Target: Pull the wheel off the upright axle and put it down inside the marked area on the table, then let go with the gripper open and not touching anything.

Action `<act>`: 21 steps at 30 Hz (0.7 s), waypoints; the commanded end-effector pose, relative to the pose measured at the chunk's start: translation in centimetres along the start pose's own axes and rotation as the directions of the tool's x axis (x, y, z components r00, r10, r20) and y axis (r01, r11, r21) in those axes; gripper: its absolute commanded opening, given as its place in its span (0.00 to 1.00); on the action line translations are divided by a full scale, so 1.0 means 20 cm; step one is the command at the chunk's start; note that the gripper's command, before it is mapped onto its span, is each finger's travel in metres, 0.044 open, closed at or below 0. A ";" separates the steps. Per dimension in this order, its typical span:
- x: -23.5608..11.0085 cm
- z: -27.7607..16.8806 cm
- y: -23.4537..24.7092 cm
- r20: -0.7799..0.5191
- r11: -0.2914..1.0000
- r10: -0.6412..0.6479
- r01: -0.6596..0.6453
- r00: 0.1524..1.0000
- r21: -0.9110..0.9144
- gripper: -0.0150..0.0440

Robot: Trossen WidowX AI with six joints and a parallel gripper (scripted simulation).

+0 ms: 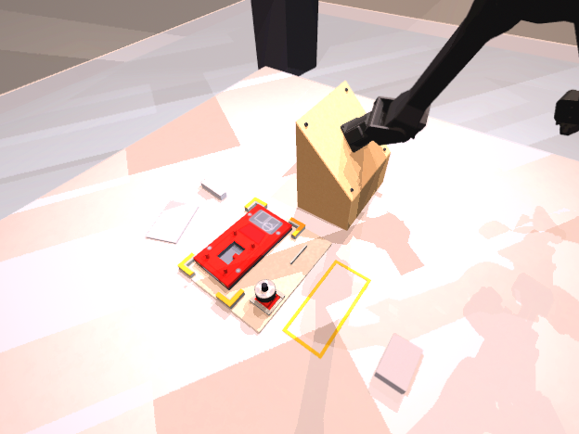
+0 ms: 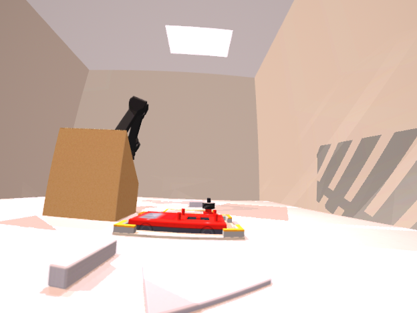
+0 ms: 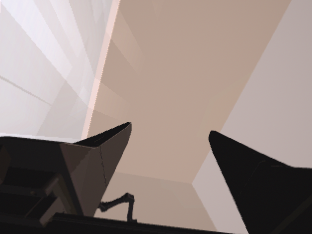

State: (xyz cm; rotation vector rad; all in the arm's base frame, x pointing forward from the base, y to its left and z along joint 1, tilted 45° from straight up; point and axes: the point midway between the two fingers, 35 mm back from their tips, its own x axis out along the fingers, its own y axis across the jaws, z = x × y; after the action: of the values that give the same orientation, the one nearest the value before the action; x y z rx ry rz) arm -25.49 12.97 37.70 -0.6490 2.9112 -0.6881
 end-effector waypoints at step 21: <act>-1.01 -0.01 0.77 -0.213 0.410 0.678 -0.121 0.703 0.904 0.76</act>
State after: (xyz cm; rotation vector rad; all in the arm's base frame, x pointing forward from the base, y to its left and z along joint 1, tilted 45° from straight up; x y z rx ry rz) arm -16.39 30.95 32.38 0.3452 2.5126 -2.0019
